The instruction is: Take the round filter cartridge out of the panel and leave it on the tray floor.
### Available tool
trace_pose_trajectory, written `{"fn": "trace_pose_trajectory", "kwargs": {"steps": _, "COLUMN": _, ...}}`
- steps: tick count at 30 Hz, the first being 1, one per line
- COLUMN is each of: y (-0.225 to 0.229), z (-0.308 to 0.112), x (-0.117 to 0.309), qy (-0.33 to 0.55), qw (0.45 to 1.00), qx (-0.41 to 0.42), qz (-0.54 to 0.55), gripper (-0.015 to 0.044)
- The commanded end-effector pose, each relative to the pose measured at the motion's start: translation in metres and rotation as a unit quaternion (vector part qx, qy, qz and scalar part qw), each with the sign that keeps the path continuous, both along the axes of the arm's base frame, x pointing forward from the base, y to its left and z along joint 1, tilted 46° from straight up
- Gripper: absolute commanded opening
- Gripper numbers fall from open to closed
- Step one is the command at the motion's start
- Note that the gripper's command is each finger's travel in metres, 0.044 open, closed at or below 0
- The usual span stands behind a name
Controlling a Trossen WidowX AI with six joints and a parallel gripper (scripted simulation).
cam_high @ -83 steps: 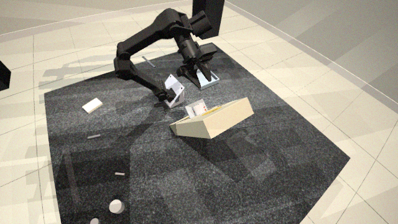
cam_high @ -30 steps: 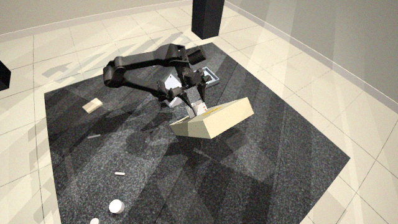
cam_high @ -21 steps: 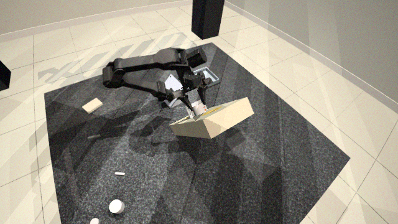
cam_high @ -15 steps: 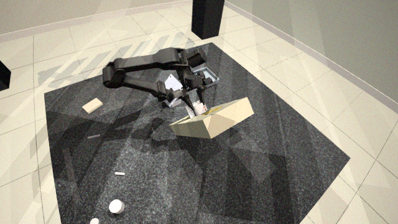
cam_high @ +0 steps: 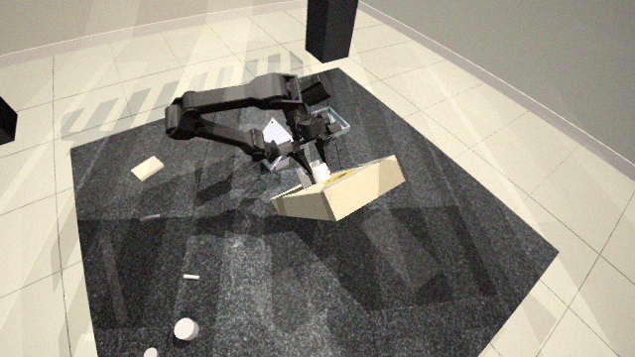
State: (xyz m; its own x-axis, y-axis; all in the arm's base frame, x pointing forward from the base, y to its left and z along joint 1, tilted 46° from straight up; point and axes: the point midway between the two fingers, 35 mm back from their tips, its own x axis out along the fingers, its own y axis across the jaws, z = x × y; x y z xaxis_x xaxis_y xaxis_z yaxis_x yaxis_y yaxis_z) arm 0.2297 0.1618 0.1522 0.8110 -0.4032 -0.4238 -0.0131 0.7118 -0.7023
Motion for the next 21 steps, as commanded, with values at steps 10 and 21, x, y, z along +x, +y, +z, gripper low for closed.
{"fn": "trace_pose_trajectory", "kwargs": {"steps": 10, "y": 0.029, "z": 0.025, "x": -0.021, "qy": 0.012, "qw": 0.999, "qx": -0.014, "qz": 0.033, "gripper": 0.0}}
{"fn": "trace_pose_trajectory", "kwargs": {"steps": 21, "y": 0.049, "z": 0.047, "x": -0.056, "qy": 0.024, "qw": 0.997, "qx": -0.034, "qz": 0.065, "gripper": 0.0}}
